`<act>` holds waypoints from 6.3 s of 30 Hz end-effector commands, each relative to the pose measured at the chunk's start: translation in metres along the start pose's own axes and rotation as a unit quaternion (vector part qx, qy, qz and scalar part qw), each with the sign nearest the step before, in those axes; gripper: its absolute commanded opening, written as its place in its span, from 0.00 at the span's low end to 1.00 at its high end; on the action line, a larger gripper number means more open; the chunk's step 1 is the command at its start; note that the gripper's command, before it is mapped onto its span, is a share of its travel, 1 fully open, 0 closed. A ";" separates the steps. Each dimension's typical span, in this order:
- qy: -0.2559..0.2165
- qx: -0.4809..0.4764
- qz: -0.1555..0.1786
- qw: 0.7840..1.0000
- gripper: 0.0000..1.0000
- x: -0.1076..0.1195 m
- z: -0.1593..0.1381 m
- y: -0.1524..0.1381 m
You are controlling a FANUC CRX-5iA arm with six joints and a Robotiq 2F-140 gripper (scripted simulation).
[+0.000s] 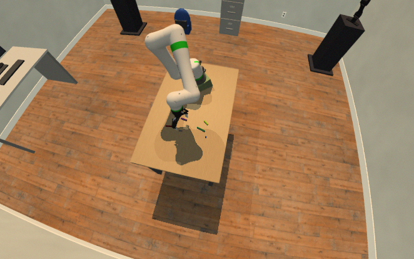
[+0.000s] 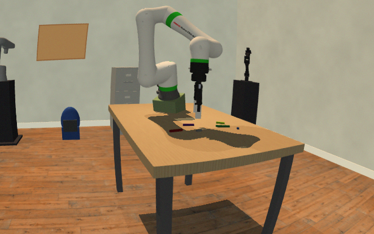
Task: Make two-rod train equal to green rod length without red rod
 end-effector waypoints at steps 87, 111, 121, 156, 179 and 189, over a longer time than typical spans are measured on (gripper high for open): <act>0.004 -0.194 0.005 0.981 1.00 0.001 0.015 0.000; 0.005 -0.173 0.005 0.985 1.00 0.002 0.014 -0.003; 0.006 0.007 0.004 1.000 1.00 0.011 0.005 -0.021; 0.007 0.237 0.002 0.972 0.15 0.022 -0.006 -0.045; 0.007 0.237 0.002 0.972 0.15 0.022 -0.006 -0.045; 0.007 0.237 0.001 0.972 0.15 0.018 -0.006 -0.045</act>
Point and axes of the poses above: the point where the finger pads meet when closed, its own x axis back along the fingers, its own y axis across the jaws, z = x × y, the point moved 8 cm from there along x, back along the fingers, and after that the axes turned 10 degrees about x, right-handed, at the moved point
